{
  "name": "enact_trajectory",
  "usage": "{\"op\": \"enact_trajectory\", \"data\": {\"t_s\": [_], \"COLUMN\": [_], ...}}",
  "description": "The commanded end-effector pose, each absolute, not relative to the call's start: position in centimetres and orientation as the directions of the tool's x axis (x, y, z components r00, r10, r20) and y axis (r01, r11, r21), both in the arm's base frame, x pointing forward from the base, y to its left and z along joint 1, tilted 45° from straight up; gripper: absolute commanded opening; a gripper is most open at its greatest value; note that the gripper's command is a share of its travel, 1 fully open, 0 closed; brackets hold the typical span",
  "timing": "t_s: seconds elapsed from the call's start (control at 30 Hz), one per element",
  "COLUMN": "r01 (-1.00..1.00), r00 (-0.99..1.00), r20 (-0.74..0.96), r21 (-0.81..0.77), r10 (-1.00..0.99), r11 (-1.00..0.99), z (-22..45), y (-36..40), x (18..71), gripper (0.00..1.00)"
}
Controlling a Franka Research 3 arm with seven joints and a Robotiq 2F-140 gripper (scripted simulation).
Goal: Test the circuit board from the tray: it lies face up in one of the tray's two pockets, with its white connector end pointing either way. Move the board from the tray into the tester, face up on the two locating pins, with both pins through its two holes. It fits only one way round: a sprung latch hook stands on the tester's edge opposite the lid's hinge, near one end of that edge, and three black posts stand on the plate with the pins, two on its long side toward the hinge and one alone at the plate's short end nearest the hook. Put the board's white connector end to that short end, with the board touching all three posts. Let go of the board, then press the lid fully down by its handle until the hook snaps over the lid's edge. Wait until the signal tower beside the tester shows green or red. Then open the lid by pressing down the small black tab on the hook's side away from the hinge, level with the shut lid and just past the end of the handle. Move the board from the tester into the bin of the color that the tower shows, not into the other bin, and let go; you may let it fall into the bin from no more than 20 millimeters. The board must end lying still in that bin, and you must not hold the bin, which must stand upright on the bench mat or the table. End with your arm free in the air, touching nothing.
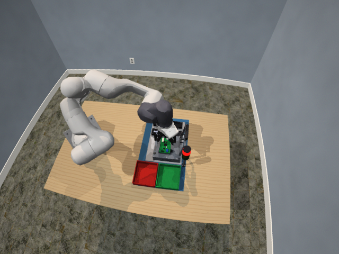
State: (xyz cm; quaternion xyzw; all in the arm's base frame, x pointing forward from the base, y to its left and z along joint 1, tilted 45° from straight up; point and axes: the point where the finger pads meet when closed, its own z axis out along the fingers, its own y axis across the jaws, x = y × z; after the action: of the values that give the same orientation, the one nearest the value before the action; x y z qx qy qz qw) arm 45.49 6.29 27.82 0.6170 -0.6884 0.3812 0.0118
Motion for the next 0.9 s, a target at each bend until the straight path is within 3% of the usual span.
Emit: {"op": "enact_trajectory", "data": {"t_s": [0.0, 0.87], "r01": [-0.859, -0.859], "r00": [-0.238, -0.238], "r20": [0.488, 0.488], "r21": [-0.509, -0.509], "r10": [-0.84, -0.84], "r11": [-0.052, -0.052], "z": [27.86, 27.86], "y": [6.26, 6.26], "x": [45.37, 45.37], "gripper": [0.49, 0.46]}}
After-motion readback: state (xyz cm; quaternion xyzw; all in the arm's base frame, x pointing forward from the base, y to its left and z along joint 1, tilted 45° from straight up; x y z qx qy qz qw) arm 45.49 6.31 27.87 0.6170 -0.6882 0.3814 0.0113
